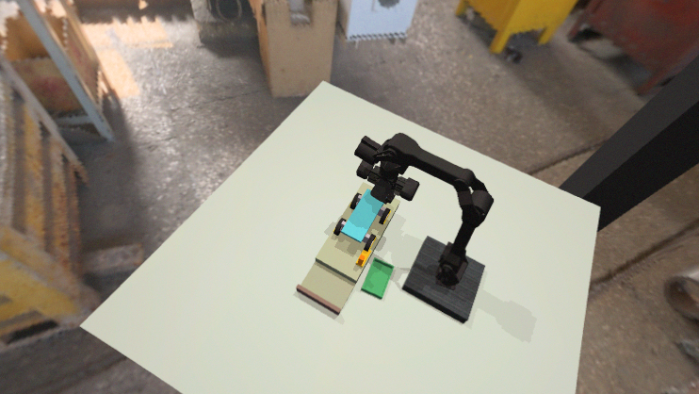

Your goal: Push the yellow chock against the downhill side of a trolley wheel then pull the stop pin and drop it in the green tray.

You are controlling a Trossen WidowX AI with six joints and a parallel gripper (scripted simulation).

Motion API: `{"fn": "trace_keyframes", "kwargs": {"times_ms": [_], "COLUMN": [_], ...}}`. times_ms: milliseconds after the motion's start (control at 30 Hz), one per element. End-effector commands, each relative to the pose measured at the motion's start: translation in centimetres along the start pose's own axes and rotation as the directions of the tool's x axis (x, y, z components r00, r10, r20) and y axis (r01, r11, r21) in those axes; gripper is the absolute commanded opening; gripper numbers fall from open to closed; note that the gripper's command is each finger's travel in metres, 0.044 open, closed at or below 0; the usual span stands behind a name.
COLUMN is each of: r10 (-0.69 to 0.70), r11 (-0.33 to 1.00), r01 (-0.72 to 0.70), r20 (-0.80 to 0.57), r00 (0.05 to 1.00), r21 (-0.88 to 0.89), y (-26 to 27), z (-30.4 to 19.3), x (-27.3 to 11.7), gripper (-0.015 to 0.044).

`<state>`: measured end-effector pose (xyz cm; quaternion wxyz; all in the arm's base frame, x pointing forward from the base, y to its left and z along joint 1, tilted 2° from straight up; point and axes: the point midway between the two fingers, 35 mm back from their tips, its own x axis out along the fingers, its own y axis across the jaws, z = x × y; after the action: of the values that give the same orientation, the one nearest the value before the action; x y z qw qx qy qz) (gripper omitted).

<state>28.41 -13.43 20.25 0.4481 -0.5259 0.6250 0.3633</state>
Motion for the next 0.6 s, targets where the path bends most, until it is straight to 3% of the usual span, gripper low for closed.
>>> {"fn": "trace_keyframes", "kwargs": {"times_ms": [0, 567], "r10": [0.000, 0.000], "r11": [1.000, 1.000], "r01": [0.000, 0.000], "r20": [-0.006, -0.006], "r00": [1.000, 1.000], "r21": [0.013, 0.013], "y": [0.0, 0.0], "z": [-0.2, -0.3], "x": [0.4, 2.9], "gripper": [0.0190, 0.0190]}}
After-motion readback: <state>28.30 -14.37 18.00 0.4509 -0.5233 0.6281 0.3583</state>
